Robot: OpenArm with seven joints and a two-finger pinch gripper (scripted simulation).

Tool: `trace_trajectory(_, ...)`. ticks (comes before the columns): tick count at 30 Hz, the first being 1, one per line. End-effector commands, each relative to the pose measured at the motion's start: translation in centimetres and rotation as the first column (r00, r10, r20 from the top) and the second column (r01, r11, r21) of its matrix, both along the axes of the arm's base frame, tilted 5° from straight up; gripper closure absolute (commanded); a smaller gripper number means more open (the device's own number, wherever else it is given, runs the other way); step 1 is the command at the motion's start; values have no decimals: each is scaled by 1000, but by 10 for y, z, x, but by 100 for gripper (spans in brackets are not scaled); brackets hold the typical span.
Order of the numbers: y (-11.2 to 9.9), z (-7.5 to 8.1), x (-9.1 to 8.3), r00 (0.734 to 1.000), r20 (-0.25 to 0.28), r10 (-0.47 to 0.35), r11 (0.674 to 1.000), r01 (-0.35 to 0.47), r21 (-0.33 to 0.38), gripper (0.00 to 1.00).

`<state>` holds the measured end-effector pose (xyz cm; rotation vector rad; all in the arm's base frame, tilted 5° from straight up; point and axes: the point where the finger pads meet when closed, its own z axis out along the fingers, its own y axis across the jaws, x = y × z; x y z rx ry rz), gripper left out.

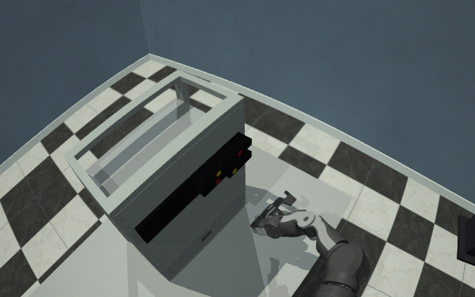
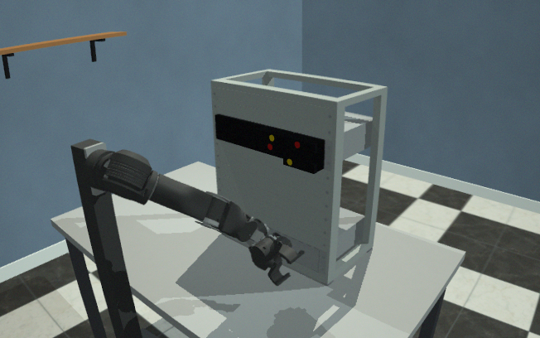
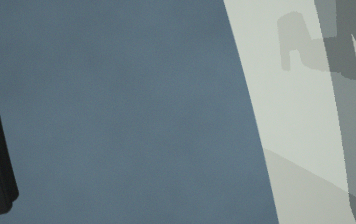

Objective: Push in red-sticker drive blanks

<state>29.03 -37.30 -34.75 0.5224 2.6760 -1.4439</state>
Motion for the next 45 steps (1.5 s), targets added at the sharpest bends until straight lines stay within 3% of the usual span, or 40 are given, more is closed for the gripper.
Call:
trace_trajectory(1, 0, 1, 0, 1000, 2, -1, 1000, 1, -1, 0)
trace_trajectory(34, 0, 1, 0, 1000, 2, -1, 1000, 1, -1, 0)
trace_trajectory(37, -1, 0, -8, 1000, 2, -6, 1000, 6, -5, 0)
trace_trajectory(41, 3, 0, -32, 1000, 2, -7, 1000, 7, -5, 0)
trace_trajectory(45, 5, 0, -33, 1000, 3, -1, 1000, 1, -6, 0)
